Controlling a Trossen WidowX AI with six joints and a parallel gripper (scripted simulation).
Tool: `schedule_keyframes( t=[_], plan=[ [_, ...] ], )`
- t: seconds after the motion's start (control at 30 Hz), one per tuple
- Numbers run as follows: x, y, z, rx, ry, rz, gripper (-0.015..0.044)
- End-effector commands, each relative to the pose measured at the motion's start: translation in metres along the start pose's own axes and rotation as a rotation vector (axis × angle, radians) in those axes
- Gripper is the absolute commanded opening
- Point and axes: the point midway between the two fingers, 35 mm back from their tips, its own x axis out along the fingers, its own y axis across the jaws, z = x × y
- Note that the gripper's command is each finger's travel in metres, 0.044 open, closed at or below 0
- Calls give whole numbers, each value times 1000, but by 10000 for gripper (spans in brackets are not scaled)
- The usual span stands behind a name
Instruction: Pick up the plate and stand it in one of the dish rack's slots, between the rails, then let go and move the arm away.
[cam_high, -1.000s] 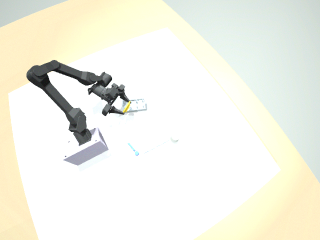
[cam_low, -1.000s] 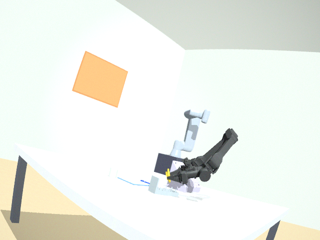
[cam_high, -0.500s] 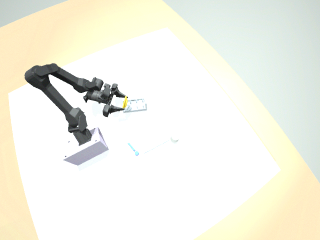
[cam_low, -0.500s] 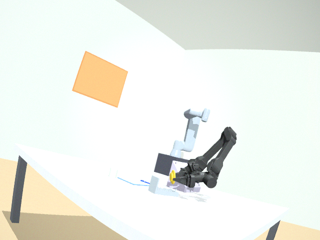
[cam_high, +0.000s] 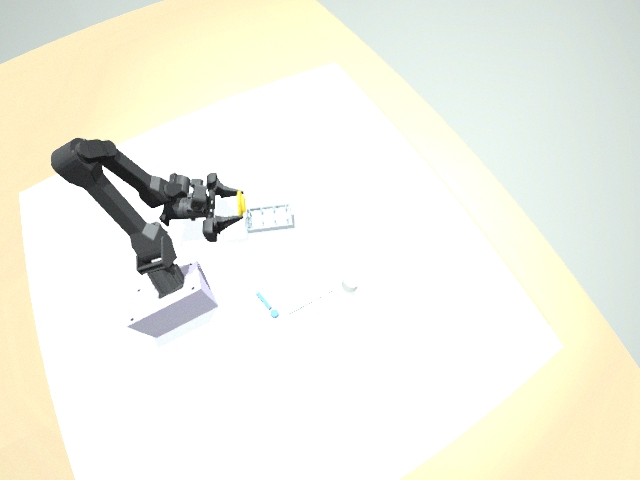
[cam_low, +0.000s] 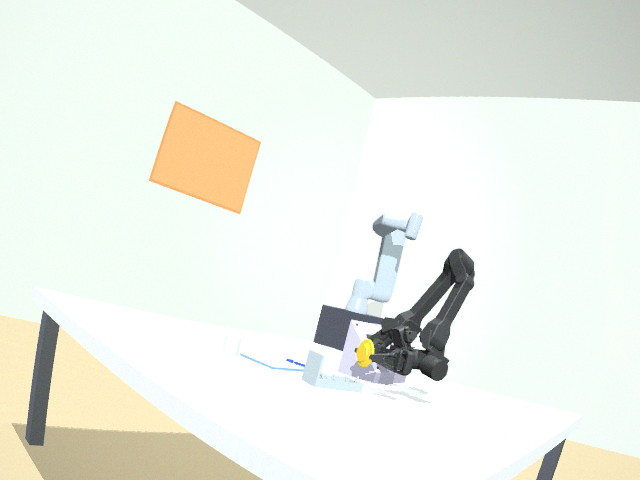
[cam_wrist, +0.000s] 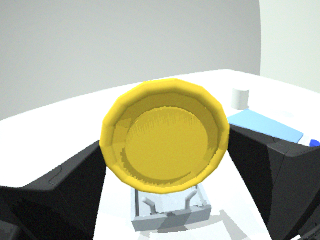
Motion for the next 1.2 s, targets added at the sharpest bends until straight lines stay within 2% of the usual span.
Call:
schedule_keyframes(
  t=[0.0, 0.4, 1.17],
  plan=[
    [-6, 1, 3, 25, -37, 47, 0],
    [-5, 1, 0, 24, -36, 46, 0],
    [23, 1, -27, 35, -35, 47, 0]
  ],
)
